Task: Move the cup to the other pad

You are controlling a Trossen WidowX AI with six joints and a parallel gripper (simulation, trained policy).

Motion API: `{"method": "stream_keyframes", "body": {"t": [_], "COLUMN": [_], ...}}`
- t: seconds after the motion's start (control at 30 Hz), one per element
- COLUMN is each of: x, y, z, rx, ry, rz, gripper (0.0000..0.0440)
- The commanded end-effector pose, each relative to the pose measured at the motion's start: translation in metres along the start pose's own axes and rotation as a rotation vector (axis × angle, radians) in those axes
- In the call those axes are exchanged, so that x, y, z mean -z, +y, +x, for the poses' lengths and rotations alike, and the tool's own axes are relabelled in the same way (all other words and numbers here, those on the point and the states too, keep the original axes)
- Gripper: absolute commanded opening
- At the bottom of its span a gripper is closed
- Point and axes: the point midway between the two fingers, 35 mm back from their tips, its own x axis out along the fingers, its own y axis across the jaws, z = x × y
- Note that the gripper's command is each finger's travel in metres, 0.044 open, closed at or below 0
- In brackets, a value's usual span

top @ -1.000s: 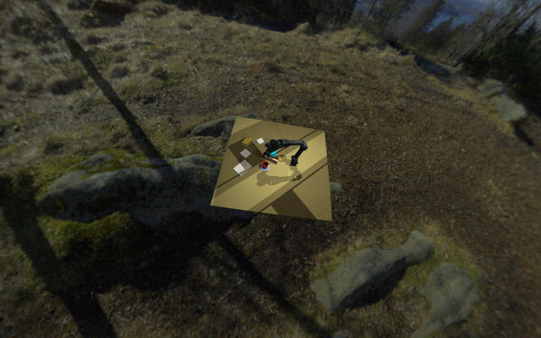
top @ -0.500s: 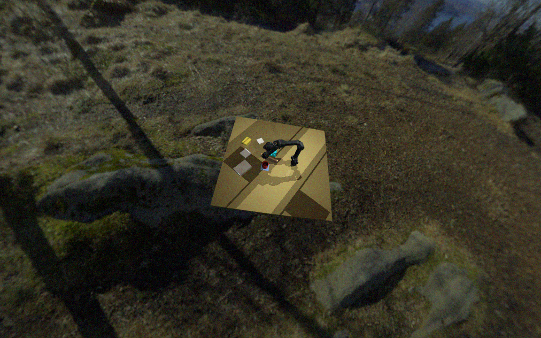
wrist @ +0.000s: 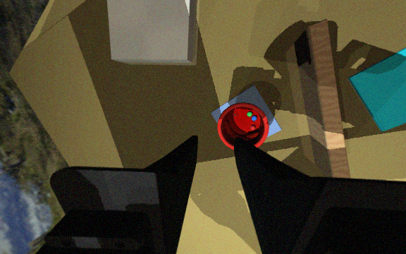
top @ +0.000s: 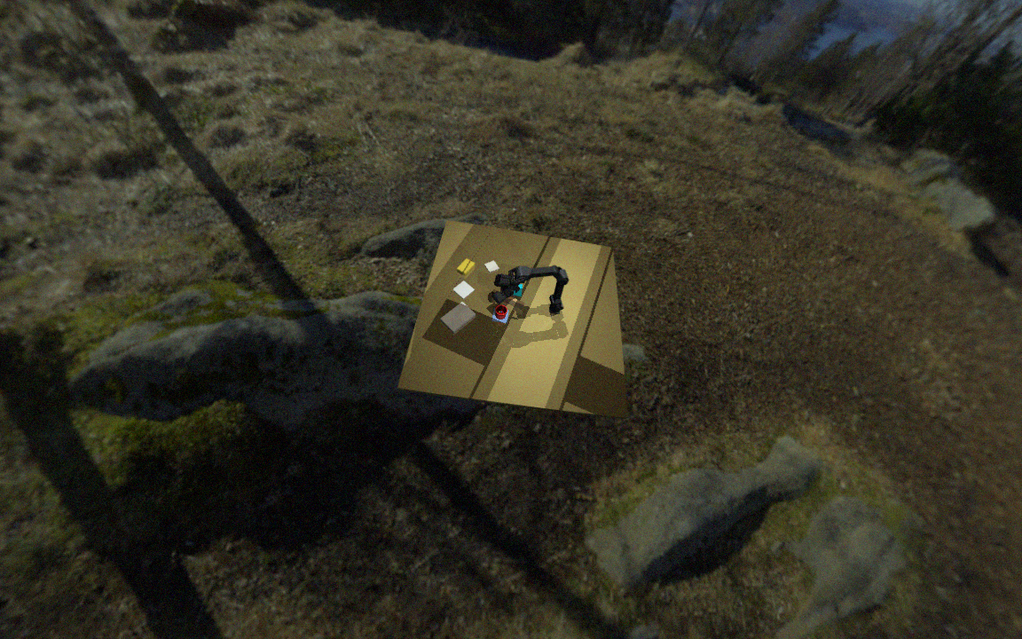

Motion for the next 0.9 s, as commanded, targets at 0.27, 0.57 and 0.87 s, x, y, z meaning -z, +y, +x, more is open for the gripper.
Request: {"method": "stream_keyframes", "body": {"t": [0.27, 0.57, 0.87], "x": [0.010, 0.019, 0.025], "y": [-0.017, -0.034, -0.049], "z": [0.025, 0.049, 0.078], "rx": [0.163, 0.298, 0.386], "ry": [0.087, 0.149, 0.173], "rz": [0.047, 0.068, 0.079], "gripper": [0.0160, 0.0177, 0.0186]}}
